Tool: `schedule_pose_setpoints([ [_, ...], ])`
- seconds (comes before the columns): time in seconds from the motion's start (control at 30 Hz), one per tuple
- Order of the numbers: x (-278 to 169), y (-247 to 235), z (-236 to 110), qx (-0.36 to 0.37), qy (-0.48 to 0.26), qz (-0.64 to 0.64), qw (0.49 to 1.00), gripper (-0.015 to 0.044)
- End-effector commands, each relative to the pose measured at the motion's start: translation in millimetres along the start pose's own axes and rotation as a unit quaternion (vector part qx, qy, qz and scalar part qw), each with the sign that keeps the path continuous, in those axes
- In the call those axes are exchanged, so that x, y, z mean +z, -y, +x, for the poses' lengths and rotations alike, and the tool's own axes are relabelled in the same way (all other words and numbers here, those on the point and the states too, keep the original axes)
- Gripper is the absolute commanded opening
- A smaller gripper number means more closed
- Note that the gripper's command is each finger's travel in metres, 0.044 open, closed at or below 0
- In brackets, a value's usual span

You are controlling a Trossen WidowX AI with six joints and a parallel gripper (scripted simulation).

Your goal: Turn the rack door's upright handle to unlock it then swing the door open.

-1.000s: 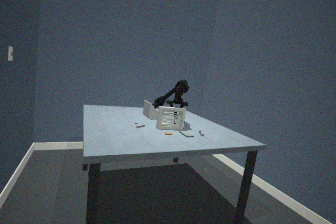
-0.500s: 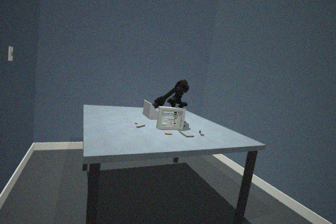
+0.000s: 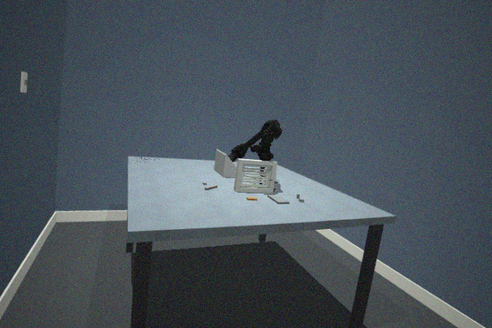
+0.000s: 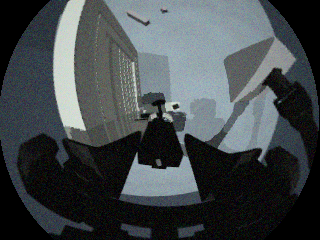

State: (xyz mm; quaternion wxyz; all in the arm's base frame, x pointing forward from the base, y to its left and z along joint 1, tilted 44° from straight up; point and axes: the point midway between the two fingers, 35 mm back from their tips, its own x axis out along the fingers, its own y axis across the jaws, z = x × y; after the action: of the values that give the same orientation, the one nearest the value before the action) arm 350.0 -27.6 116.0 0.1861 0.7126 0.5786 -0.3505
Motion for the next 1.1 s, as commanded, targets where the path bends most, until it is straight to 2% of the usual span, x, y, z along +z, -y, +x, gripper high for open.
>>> schedule_pose_setpoints([
  [0.0,1.2,-2.8,0.4,0.005,0.001,0.018,1.0,0.029],
  [1.07,1.2,-2.8,0.4,0.005,0.001,0.018,1.0,0.0084],
])
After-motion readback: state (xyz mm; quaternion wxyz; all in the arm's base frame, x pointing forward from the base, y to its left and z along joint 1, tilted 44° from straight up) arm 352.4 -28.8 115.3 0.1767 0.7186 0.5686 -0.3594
